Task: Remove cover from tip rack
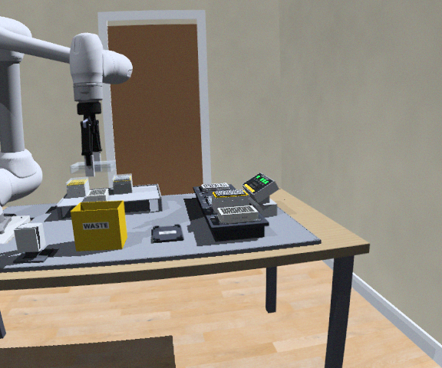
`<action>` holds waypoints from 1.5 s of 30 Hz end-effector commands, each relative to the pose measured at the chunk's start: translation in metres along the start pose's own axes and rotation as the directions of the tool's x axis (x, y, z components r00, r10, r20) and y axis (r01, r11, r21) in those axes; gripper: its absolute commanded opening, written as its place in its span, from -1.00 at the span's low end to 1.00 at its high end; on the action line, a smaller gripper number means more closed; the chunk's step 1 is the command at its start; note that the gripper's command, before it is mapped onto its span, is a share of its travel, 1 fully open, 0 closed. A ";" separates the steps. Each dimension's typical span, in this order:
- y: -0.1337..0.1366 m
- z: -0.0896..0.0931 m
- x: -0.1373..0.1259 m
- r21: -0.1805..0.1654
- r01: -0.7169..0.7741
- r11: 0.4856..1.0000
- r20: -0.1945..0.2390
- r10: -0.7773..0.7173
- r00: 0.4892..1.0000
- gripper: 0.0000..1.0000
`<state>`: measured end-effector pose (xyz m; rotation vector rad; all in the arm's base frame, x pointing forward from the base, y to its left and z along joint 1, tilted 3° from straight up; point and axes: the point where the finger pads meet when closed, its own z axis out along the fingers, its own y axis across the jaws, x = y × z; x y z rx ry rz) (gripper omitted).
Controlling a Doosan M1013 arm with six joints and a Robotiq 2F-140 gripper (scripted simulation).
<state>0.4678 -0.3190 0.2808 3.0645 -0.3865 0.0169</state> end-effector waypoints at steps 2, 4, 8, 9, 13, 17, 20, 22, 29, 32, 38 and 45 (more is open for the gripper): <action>-0.001 0.000 0.002 0.004 0.001 1.000 -0.009 -0.001 1.000 -1.00; -0.001 0.000 0.002 0.004 0.001 1.000 -0.009 -0.001 1.000 -1.00; -0.001 0.000 0.002 0.004 0.001 1.000 -0.009 -0.001 1.000 -1.00; -0.001 0.000 0.002 0.004 0.001 1.000 -0.009 -0.001 1.000 -1.00; -0.001 0.000 0.002 0.004 0.001 1.000 -0.009 -0.001 1.000 -1.00; -0.001 0.000 0.002 0.004 0.001 1.000 -0.009 -0.001 1.000 -1.00; -0.002 0.000 0.002 0.004 0.001 1.000 -0.009 -0.001 1.000 -1.00; -0.002 0.000 0.002 0.004 0.001 1.000 -0.009 -0.001 1.000 -1.00; -0.002 0.003 0.002 0.004 0.001 1.000 -0.009 -0.001 1.000 -1.00; -0.002 0.008 0.002 0.004 0.001 1.000 -0.009 -0.001 1.000 -1.00; -0.002 0.016 0.002 0.004 0.001 1.000 -0.009 -0.001 1.000 -1.00; -0.002 0.026 0.002 0.004 0.001 1.000 -0.009 -0.001 1.000 -1.00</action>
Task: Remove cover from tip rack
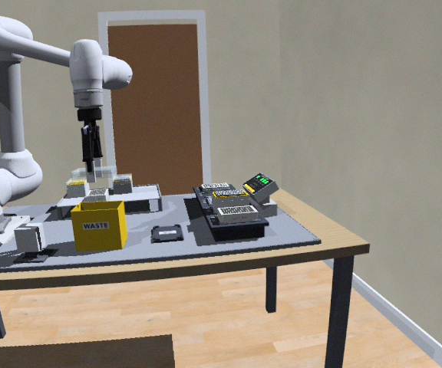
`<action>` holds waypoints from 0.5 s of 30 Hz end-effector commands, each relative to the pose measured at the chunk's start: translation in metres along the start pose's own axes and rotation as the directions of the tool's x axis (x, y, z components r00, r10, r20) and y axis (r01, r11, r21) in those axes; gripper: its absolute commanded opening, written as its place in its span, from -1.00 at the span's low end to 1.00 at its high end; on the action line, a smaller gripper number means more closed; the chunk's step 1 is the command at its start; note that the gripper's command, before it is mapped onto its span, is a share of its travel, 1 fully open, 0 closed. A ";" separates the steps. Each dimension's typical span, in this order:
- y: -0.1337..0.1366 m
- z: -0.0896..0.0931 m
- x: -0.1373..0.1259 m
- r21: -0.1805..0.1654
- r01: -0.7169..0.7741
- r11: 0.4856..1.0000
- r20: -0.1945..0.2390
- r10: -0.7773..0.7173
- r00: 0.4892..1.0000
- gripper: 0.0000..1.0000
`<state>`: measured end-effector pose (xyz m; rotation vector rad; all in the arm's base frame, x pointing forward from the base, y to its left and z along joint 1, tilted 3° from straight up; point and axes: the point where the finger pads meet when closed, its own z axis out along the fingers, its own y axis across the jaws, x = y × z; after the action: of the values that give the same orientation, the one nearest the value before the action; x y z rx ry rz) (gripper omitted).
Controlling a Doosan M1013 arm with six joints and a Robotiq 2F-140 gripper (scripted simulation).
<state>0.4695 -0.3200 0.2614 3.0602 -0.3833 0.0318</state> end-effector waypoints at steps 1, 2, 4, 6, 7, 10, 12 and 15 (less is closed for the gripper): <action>-0.002 0.008 0.000 0.007 -0.001 1.000 0.001 0.001 1.000 -1.00; -0.002 0.010 0.000 0.007 -0.001 1.000 0.001 0.001 1.000 -1.00; -0.002 0.013 0.000 0.007 -0.001 1.000 0.001 0.001 1.000 -1.00; -0.002 0.017 0.000 0.007 -0.001 1.000 0.001 0.001 1.000 -1.00; -0.002 0.018 0.000 0.007 -0.001 1.000 0.001 0.001 1.000 -1.00; -0.002 0.022 0.000 0.007 -0.001 1.000 0.001 0.001 1.000 -1.00; -0.002 0.023 0.000 0.007 -0.001 1.000 0.001 0.001 1.000 -1.00; -0.002 0.028 0.000 0.007 -0.001 1.000 0.001 0.001 1.000 -1.00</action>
<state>0.4699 -0.3202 0.2396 3.0611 -0.3813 0.0319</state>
